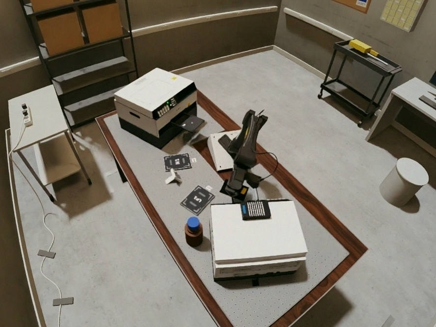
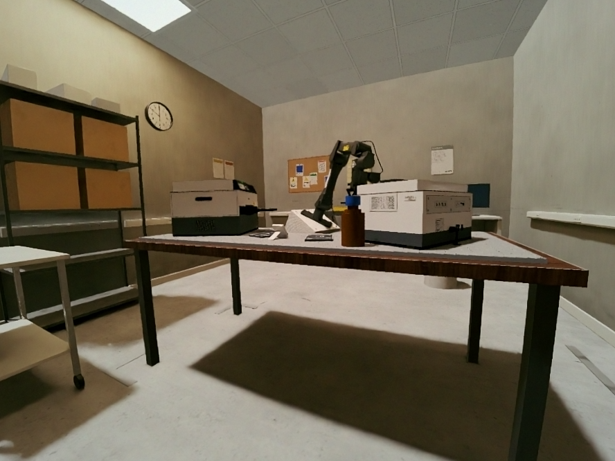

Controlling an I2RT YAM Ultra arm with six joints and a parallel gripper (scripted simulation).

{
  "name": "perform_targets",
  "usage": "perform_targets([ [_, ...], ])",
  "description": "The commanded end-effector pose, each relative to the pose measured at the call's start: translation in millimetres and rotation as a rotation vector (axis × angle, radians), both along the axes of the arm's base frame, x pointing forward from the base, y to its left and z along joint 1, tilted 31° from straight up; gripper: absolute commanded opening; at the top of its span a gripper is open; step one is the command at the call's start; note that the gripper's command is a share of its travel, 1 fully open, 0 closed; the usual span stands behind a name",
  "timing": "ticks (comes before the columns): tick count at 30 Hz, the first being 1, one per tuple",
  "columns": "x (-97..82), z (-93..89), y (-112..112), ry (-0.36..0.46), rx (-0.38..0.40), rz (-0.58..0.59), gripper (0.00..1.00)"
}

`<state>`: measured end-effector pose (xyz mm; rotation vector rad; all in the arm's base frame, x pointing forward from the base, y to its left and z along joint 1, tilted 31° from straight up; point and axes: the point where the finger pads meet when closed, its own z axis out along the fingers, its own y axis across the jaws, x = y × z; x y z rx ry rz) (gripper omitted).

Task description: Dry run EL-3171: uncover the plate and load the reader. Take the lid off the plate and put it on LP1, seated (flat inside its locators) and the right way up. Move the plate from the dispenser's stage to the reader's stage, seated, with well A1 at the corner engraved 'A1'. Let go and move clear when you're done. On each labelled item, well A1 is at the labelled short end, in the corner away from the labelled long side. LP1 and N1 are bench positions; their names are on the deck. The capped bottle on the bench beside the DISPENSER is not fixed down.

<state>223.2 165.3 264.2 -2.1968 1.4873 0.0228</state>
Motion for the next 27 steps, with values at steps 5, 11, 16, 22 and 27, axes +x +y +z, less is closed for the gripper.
perform_targets([
  [5,-3.2,15.2,-2,-0.001,0.061,-0.071,0.85],
  [11,15.6,-9.5,-6,0.073,0.053,-0.136,0.85],
  [16,11.4,12.1,-8,0.045,0.095,-0.183,0.85],
  [22,24.4,2.3,-6,0.081,0.096,-0.226,0.85],
  [27,25.8,0.8,-14,0.092,0.117,-0.276,0.85],
])
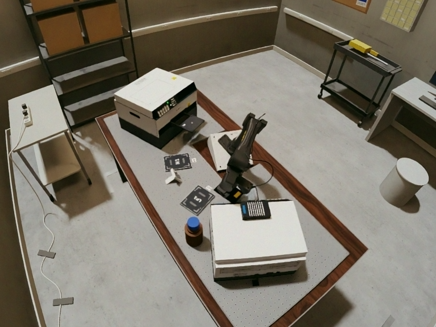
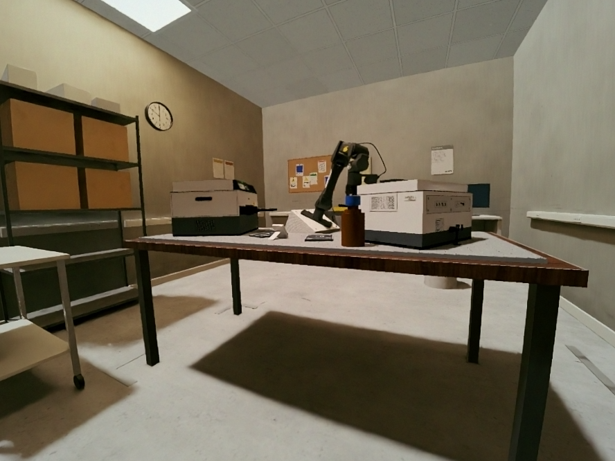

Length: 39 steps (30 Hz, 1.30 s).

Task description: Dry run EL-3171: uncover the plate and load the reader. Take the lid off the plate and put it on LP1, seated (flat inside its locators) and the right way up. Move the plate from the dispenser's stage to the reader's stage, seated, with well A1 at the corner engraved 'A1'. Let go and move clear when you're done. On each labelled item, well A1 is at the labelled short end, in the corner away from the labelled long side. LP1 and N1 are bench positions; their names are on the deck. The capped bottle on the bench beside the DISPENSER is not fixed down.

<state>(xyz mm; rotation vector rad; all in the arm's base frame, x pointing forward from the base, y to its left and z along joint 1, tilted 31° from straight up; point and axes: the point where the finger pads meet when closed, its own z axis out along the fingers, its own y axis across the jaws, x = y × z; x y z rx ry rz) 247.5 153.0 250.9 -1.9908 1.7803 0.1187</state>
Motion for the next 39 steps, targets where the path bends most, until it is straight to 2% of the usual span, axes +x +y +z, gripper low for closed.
perform_targets([
  [1,1.8,15.2,-2,-0.030,0.056,-0.053,0.85],
  [4,0.3,17.3,-2,-0.013,0.064,-0.084,0.85],
  [8,12.2,-5.7,-6,0.057,0.053,-0.126,0.85],
  [10,12.2,-5.7,-6,0.057,0.053,-0.126,0.85],
  [11,9.2,1.4,-9,0.033,0.068,-0.135,0.85],
  [14,15.9,14.0,-9,0.009,0.092,-0.164,0.85],
  [18,14.3,11.4,-10,0.046,0.097,-0.205,0.85],
  [19,22.0,4.3,-9,0.064,0.093,-0.216,0.85],
  [23,27.9,-8.6,-16,0.106,0.095,-0.259,0.85],
  [25,25.3,-0.5,-19,0.085,0.113,-0.277,0.85],
  [31,25.2,1.2,-19,0.103,0.126,-0.317,0.85],
  [34,33.5,-17.9,-23,0.163,0.114,-0.352,0.85],
  [37,38.0,-23.3,-28,0.183,0.121,-0.383,0.85],
  [39,37.0,-7.0,-29,0.142,0.148,-0.399,0.85],
])
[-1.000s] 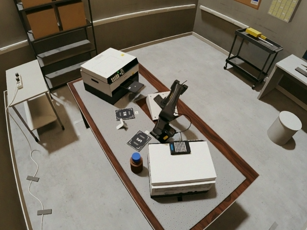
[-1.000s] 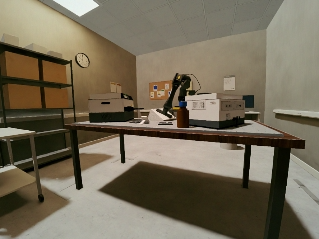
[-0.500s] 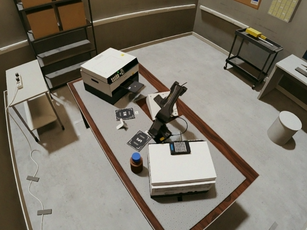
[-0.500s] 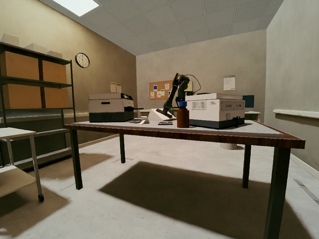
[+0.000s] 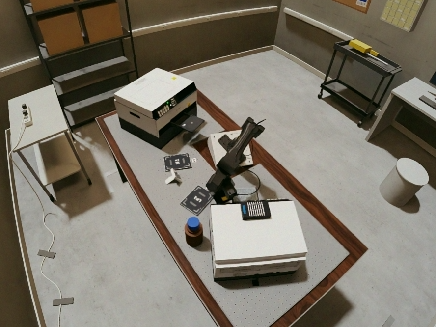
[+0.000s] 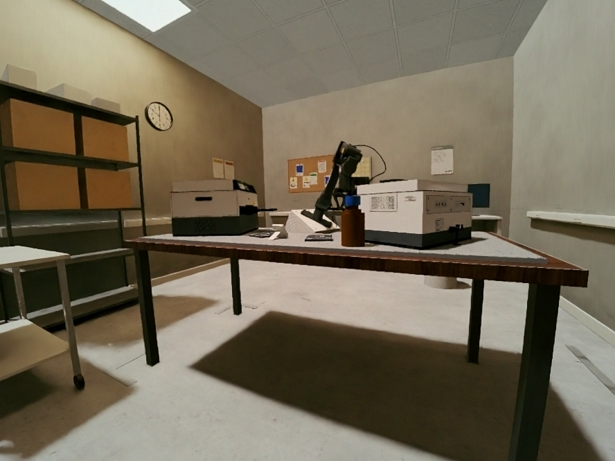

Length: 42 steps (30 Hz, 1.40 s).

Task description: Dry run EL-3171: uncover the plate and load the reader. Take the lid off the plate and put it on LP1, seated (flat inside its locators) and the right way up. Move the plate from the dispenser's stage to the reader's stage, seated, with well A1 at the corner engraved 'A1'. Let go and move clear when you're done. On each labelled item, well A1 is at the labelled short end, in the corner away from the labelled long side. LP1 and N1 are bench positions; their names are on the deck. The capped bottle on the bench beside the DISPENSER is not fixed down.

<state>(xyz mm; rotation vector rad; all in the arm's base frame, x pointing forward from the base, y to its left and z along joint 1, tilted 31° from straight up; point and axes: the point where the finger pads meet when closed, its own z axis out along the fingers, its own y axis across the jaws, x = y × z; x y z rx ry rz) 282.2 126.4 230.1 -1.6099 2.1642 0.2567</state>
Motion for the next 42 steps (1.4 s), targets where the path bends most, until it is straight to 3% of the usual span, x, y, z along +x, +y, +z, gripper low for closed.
perform_targets([
  [1,4.7,19.9,-2,-0.047,0.051,-0.058,0.85],
  [5,4.5,20.4,-2,-0.037,0.058,-0.078,0.85],
  [7,11.2,4.1,-4,0.017,0.053,-0.100,0.85],
  [11,16.2,-4.6,-12,0.048,0.061,-0.141,0.85],
  [12,13.2,4.3,-13,0.022,0.072,-0.150,0.85],
  [18,12.6,5.3,-13,0.047,0.091,-0.211,0.85],
  [20,17.0,-7.3,-16,0.090,0.088,-0.234,0.85],
  [26,23.6,-16.6,-24,0.125,0.097,-0.276,0.85],
  [30,26.3,5.5,-24,0.072,0.127,-0.312,0.85],
  [33,31.8,-10.6,-28,0.131,0.125,-0.345,0.85],
  [37,36.6,-17.3,-36,0.155,0.136,-0.387,0.85],
  [42,33.0,-8.3,-37,0.138,0.154,-0.415,0.85],
])
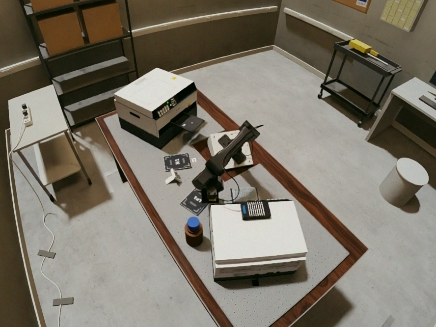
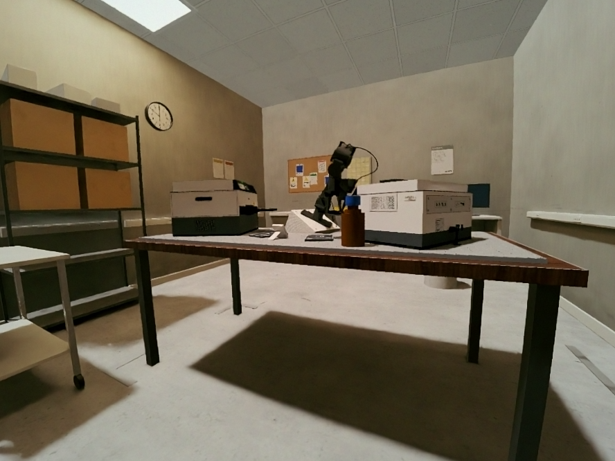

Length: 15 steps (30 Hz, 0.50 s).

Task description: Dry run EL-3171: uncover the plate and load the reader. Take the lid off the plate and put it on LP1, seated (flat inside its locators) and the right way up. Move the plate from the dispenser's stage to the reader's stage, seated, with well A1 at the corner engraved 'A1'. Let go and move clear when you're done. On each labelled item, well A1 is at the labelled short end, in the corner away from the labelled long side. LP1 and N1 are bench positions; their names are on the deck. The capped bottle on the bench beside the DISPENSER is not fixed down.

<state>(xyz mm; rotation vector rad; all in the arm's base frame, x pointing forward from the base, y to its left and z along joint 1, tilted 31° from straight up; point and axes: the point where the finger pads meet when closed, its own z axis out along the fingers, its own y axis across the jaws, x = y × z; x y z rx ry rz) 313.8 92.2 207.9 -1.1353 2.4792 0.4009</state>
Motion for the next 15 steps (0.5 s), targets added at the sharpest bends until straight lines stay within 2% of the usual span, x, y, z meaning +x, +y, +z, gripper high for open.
perform_targets([
  [1,1.1,13.2,-3,-0.031,0.037,-0.059,0.85],
  [4,1.1,9.5,-5,-0.009,0.046,-0.090,0.85],
  [6,6.1,-5.0,-9,0.041,0.049,-0.111,0.85],
  [9,9.8,-9.1,-15,0.057,0.059,-0.142,0.85],
  [10,10.0,-7.6,-16,0.054,0.063,-0.152,0.85],
  [12,12.1,9.7,-16,0.008,0.073,-0.171,0.85],
  [15,12.8,11.1,-16,0.008,0.077,-0.181,0.85],
])
